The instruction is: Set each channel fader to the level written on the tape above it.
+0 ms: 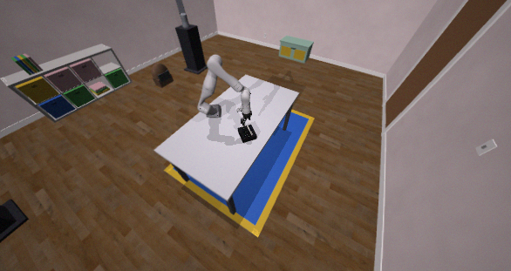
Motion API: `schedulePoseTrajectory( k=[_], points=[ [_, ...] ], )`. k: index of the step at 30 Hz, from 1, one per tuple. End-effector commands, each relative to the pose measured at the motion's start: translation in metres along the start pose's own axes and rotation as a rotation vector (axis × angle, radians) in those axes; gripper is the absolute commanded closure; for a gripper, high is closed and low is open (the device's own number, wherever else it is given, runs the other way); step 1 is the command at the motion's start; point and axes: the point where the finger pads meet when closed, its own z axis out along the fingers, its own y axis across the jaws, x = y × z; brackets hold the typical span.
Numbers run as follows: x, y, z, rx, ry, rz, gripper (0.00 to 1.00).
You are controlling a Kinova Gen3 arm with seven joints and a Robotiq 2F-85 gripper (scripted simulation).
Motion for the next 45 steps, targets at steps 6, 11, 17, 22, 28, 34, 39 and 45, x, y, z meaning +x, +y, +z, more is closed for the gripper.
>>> schedulePoseTrajectory(
  k=[6, 11, 17, 22, 28, 34, 39, 45],
  points=[
    [0.004, -0.003, 0.012, 0.012, -0.008, -0.149, 0.0],
    [0.013, -0.008, 0.027, 0.024, -0.004, -0.294, 0.0],
    [0.038, -0.015, 0.058, 0.026, 0.005, -0.657, 0.0],
    [0.056, -0.014, 0.073, 0.007, 0.007, -0.882, 0.0],
    [0.061, -0.013, 0.077, -0.002, 0.006, -0.946, 0.0],
    [0.061, -0.013, 0.077, -0.002, 0.006, -0.949, 1.0],
    [0.061, -0.013, 0.077, -0.002, 0.006, -0.949, 1.0],
    [0.061, -0.013, 0.077, -0.002, 0.006, -0.949, 1.0]
  ],
)
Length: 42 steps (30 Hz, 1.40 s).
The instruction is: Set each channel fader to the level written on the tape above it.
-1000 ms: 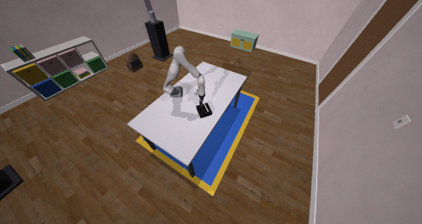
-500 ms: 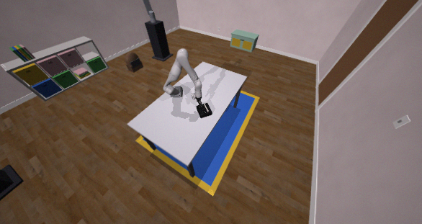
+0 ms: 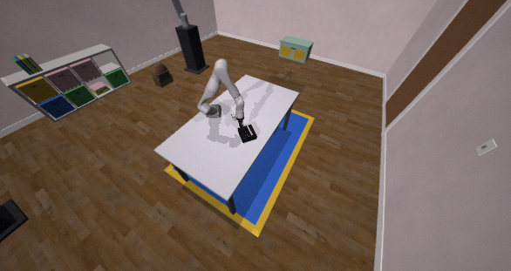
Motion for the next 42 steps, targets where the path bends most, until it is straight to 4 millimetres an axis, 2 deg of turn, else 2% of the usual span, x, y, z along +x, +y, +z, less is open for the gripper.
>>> schedulePoseTrajectory(
  k=[1, 42],
  points=[
    [-0.0003, 0.0009, 0.0003, -0.002, -0.004, -0.019, 1.0],
    [-0.0003, 0.0009, 0.006, -0.002, -0.004, -0.019, 1.0]
  ],
)
